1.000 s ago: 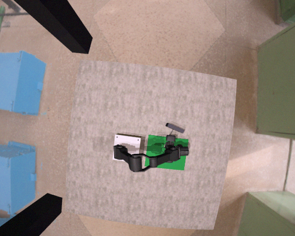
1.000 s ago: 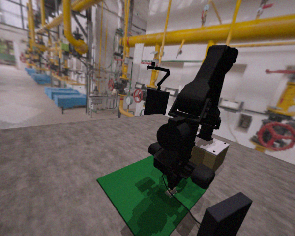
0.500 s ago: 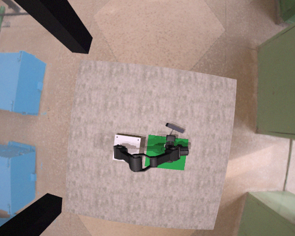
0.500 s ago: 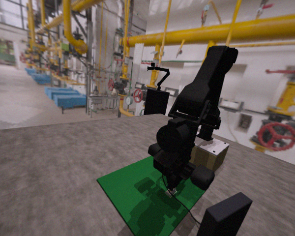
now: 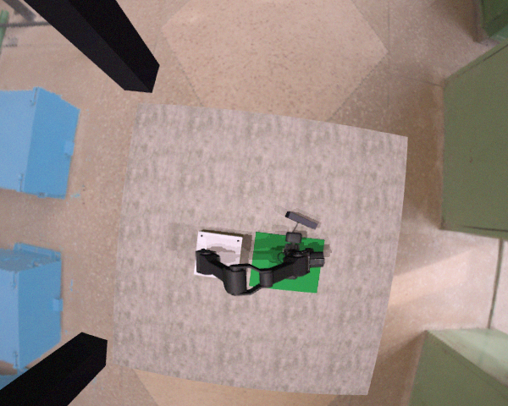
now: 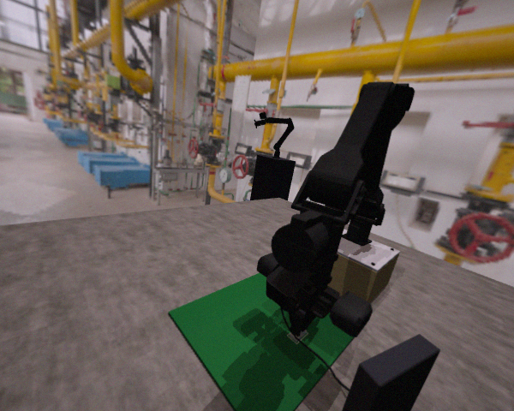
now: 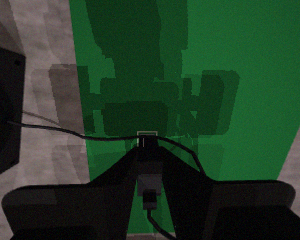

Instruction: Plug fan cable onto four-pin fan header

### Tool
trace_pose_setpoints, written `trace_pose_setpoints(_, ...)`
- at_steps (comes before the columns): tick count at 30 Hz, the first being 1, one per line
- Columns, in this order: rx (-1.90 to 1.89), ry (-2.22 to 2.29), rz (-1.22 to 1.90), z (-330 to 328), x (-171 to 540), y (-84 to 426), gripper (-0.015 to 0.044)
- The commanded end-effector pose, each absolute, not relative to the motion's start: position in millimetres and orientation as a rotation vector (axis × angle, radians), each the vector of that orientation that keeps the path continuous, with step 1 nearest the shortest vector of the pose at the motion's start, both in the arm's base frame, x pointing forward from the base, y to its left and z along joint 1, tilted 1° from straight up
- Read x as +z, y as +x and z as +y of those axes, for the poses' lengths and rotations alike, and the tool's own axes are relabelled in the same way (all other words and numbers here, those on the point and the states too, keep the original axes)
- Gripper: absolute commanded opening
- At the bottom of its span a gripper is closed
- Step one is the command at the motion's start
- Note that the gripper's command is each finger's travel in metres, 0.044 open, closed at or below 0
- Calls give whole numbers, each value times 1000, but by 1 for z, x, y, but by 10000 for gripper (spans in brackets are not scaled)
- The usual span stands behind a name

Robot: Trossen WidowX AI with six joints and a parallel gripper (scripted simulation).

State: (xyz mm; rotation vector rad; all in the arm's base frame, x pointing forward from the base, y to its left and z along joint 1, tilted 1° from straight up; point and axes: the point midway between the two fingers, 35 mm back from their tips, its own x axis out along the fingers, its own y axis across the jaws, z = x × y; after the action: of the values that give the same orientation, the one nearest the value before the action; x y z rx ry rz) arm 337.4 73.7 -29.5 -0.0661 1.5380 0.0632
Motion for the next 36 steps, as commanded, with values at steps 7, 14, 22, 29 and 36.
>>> trace_pose_setpoints(7,65,-69,1536,74,-37,338,0)
trace_pose_setpoints(14,63,-66,1538,74,-35,337,131)
trace_pose_setpoints(22,63,-66,1538,74,-32,338,260)
trace_pose_setpoints(29,65,-69,1536,74,20,336,260)
trace_pose_setpoints(36,64,-69,1534,69,23,360,260)
